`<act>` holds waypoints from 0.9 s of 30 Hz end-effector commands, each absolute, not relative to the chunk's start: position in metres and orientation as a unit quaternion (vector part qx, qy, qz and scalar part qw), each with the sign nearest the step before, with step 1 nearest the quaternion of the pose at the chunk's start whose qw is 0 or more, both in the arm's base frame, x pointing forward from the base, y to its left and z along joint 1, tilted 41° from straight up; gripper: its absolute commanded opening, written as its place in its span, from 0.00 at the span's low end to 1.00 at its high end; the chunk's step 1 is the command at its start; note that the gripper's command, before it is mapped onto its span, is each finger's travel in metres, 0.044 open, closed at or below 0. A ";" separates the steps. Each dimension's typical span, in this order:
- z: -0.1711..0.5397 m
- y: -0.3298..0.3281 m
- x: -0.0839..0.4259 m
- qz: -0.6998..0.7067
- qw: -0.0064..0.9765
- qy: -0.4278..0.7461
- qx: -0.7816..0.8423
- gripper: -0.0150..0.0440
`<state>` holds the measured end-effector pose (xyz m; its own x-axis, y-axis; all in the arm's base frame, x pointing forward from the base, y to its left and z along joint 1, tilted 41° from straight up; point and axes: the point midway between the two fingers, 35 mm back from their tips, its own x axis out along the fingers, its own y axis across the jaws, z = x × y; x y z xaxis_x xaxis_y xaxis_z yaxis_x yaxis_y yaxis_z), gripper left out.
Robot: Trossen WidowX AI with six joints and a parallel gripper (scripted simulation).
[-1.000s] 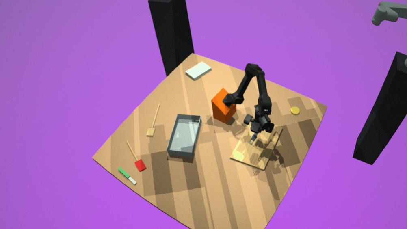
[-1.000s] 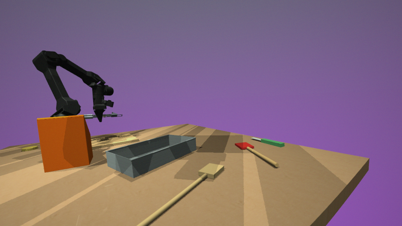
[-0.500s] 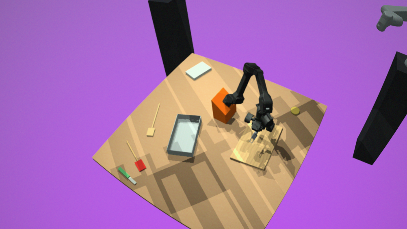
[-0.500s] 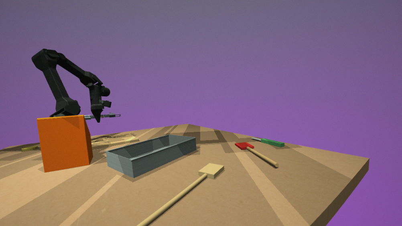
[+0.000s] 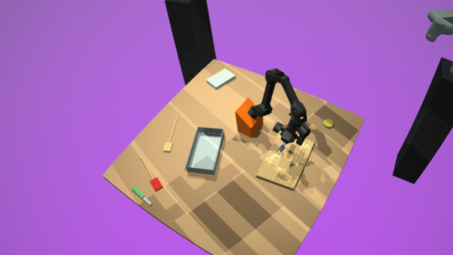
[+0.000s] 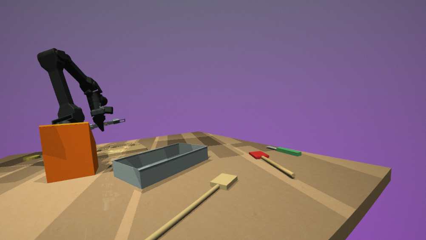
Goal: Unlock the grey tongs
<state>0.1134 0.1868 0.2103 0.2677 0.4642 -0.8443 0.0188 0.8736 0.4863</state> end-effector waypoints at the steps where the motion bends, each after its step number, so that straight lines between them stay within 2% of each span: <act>1: 0.209 0.182 0.111 0.123 0.789 0.567 0.204 0.00; 27: 0.231 0.167 0.106 0.085 0.881 0.392 0.252 0.00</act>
<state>0.1060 0.1700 0.2253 0.6319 0.3447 -0.6942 0.0555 0.8732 0.4842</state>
